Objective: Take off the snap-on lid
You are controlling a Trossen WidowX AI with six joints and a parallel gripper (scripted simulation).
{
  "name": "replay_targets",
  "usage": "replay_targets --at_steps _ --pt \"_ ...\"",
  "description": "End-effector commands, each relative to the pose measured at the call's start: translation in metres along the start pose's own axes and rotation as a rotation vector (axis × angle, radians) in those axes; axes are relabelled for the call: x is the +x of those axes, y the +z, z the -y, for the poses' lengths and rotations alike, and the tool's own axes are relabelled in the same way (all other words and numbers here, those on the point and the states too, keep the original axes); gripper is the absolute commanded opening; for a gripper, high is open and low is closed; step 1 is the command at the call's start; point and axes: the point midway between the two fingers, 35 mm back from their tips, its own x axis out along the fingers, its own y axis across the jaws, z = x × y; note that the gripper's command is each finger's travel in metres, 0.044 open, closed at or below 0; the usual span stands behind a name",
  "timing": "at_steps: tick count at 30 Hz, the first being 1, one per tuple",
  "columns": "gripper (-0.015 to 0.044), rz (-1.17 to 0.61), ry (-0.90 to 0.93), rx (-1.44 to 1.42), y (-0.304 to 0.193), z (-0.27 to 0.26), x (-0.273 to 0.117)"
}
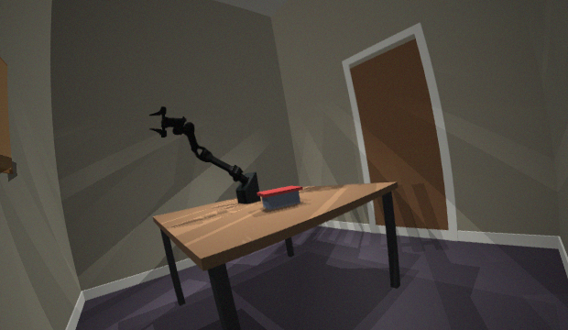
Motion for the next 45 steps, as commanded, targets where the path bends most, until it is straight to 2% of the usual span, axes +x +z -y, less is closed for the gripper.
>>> replay_targets --at_steps 1,6,7,13,20,22,30,32,40,42,45 --pt "0.0374 -0.006 0.001 0.003 -0.002 0.000 -0.001" --pt "0.0242 -0.161 0.017 0.083 -0.062 -0.011 -0.025" --pt "0.0235 -0.196 0.018 0.101 -0.075 -0.013 -0.032" --pt "0.0235 -0.361 0.016 0.167 -0.136 -0.022 -0.069" --pt "0.0235 -0.628 -0.023 0.226 -0.231 -0.026 -0.149" --pt "0.0235 -0.653 -0.028 0.227 -0.239 -0.025 -0.158" --pt "0.0235 -0.923 -0.114 0.210 -0.319 -0.004 -0.272" --pt "0.0235 -0.945 -0.126 0.209 -0.324 -0.001 -0.283" --pt "0.0235 -1.158 -0.277 0.163 -0.365 0.044 -0.408" --pt "0.0235 -1.174 -0.291 0.156 -0.367 0.050 -0.419" --pt "0.0235 -1.232 -0.353 0.121 -0.371 0.074 -0.465"
